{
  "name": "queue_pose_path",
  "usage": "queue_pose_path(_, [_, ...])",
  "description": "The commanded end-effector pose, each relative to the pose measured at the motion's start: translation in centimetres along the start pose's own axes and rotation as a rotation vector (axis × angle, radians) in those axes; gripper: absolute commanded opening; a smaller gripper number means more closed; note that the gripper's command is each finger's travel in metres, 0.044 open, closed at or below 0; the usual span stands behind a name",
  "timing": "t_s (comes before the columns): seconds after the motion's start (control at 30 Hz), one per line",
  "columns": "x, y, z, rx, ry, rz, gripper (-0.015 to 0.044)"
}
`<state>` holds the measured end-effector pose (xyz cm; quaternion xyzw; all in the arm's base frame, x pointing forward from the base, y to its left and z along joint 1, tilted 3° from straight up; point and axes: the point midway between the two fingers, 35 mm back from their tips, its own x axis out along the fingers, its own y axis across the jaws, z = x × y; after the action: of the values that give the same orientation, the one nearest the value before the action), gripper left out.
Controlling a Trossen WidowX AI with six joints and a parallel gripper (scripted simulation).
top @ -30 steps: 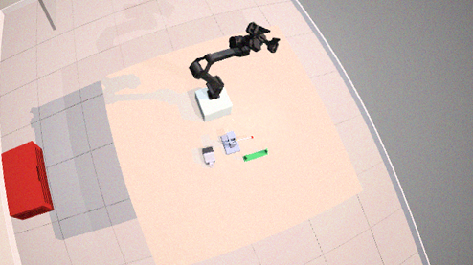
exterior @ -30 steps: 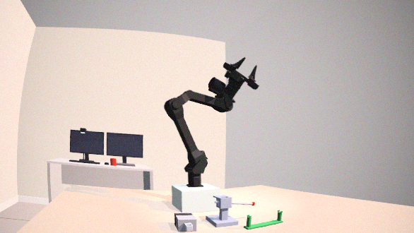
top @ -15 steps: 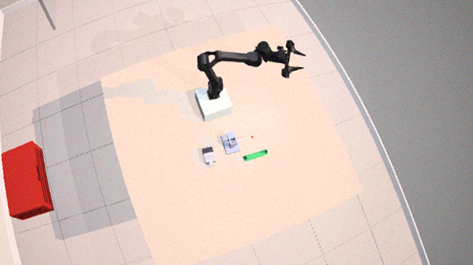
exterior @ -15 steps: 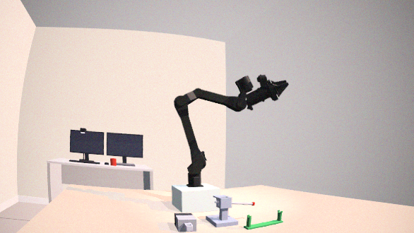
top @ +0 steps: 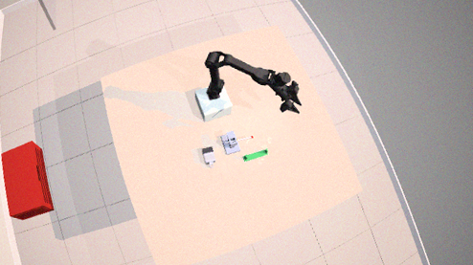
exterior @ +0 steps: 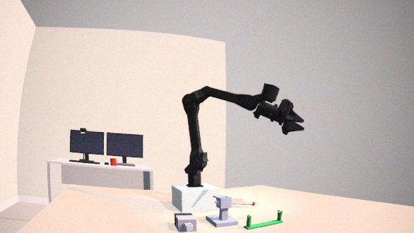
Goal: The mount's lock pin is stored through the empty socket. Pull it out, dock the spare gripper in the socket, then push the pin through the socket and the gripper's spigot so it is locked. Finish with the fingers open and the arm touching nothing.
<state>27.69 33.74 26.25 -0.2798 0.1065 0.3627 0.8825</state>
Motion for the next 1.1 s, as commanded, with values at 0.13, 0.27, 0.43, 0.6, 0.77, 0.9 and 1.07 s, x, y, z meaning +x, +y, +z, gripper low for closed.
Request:
queue_pose_path(0.13, [1.3, -3.4, -10.3, -0.27, 0.405, 0.127, 0.03])
queue_pose_path(0.27, [0.0, -4.9, -15.8, -0.366, 0.607, 0.265, 0.03])
queue_pose_path(0.43, [-3.3, -6.1, -21.6, -0.427, 0.814, 0.496, 0.03])
queue_pose_path(0.6, [-6.4, -6.6, -24.8, -0.428, 0.92, 0.696, 0.03])
queue_pose_path(0.77, [-6.6, -6.5, -25.2, -0.426, 0.928, 0.715, 0.03])
queue_pose_path(0.9, [-4.7, -5.5, -27.9, -0.426, 0.927, 0.714, 0.03])
queue_pose_path(1.07, [-3.2, -4.3, -30.7, -0.426, 0.928, 0.714, 0.03])
